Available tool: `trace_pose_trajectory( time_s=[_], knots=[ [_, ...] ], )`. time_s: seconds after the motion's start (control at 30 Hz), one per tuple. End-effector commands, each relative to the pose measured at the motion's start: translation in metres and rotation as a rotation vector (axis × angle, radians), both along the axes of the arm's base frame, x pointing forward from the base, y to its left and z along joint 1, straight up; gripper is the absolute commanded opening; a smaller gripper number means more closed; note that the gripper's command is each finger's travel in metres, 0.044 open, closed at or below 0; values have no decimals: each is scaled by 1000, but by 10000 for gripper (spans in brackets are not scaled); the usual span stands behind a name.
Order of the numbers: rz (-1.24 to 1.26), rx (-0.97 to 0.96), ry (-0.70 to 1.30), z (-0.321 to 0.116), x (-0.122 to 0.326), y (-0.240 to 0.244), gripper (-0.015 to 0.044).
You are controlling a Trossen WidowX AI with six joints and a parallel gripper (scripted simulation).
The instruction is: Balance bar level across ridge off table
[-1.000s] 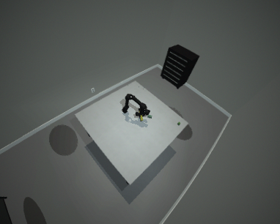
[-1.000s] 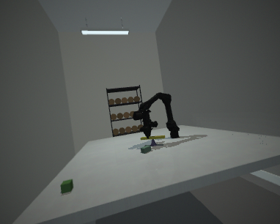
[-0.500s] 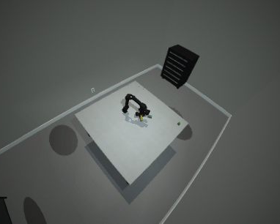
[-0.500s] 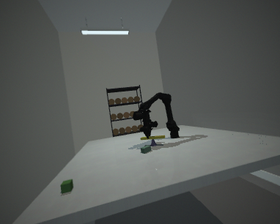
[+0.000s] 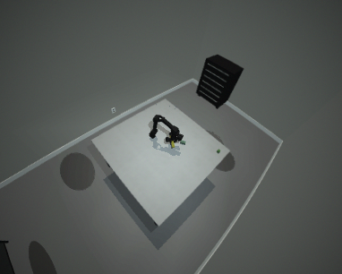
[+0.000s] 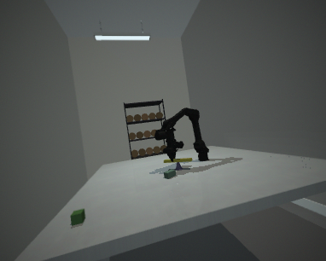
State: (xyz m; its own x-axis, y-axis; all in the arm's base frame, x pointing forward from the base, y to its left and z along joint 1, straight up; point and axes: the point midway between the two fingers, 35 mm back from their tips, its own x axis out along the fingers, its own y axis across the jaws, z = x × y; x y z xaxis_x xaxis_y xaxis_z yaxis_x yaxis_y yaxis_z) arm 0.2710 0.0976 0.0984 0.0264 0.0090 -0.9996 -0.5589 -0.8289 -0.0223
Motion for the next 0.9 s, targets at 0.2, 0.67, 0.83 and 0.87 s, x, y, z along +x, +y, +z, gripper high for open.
trace_pose_trajectory(
  time_s=[0.2,0.67,0.83,0.87],
  knots=[
    [0,0,0,0,0,0,171],
    [0,0,0,0,0,0,185],
    [0,0,0,0,0,0,185],
    [0,0,0,0,0,0,185]
  ],
)
